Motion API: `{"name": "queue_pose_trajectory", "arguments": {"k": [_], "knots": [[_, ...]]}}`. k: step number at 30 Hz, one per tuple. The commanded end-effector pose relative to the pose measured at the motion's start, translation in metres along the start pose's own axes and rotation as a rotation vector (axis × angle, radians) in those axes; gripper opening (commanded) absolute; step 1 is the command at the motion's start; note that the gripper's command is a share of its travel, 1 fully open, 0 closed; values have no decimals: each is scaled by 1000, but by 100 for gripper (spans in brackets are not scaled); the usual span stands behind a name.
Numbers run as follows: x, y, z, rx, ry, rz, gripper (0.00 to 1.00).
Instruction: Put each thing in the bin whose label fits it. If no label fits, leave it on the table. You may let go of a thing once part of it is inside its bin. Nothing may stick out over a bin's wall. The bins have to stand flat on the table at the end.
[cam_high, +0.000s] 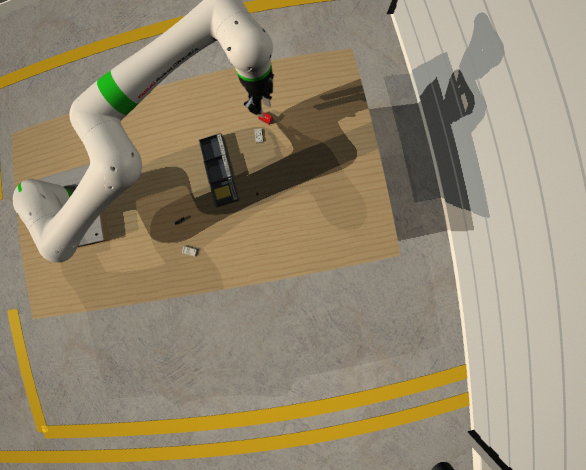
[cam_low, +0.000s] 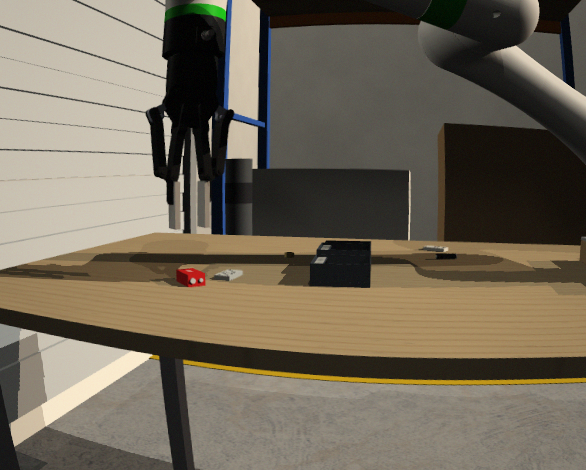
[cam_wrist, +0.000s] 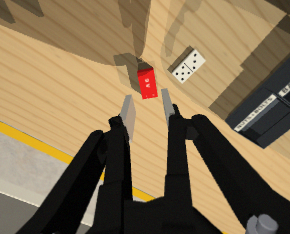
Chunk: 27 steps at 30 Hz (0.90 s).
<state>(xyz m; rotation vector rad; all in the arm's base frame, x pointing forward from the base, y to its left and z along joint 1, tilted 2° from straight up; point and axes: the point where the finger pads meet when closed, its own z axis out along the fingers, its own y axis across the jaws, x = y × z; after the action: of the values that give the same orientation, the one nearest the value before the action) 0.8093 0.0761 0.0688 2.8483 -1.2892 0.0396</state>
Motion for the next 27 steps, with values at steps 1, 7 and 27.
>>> {"name": "queue_pose_trajectory", "arguments": {"k": [1,7,27], "knots": [[0,0,0,1,0,0,33],[0,0,0,1,0,0,33],[0,0,36,1,0,0,33]]}}
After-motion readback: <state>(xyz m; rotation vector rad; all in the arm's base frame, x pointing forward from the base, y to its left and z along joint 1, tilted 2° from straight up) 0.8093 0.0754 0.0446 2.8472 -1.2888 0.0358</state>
